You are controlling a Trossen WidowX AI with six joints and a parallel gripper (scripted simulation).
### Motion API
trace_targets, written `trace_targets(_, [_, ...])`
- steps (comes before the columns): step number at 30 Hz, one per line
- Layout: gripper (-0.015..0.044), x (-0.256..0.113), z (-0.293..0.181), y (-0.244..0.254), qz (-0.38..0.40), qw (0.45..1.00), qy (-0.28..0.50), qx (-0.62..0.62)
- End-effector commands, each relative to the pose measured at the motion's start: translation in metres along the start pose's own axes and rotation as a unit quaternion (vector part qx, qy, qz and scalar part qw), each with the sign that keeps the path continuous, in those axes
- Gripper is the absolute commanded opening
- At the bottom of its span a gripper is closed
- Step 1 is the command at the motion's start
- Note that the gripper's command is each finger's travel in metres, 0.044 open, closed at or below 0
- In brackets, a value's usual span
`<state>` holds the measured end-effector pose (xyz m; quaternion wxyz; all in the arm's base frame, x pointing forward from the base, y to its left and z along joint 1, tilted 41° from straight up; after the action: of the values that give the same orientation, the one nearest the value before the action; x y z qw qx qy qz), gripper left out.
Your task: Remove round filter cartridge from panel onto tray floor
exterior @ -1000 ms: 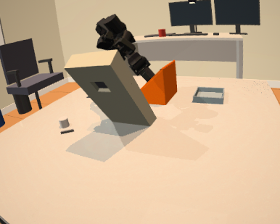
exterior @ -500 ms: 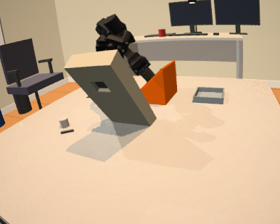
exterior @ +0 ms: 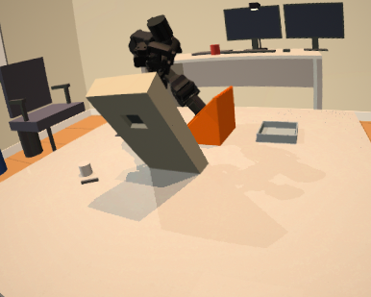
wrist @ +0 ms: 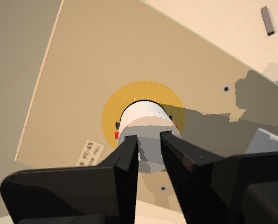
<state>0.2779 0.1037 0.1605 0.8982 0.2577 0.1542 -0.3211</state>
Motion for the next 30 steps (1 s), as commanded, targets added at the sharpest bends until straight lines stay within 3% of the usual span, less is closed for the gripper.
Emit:
trace_targets(1, [0.0, -0.026, -0.001, -0.002, 0.008, 1.0, 0.006, -0.017])
trace_targets(9, [0.0, -0.029, -0.001, -0.004, 0.008, 1.0, 0.005, -0.02])
trace_targets(30, [0.0, -0.019, -0.025, -0.07, 0.008, 1.0, 0.005, -0.02])
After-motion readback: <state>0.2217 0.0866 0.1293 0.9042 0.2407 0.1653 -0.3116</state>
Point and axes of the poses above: the point midway between the two fingers, 35 mm back from their tips, its own x axis out along the fingers, its own y axis across the jaws, z = x × y, the point moved 7 cm from there along -x, back along the fingers, and after that the axes turned 9 degrees about x, right-handed, at the moved point
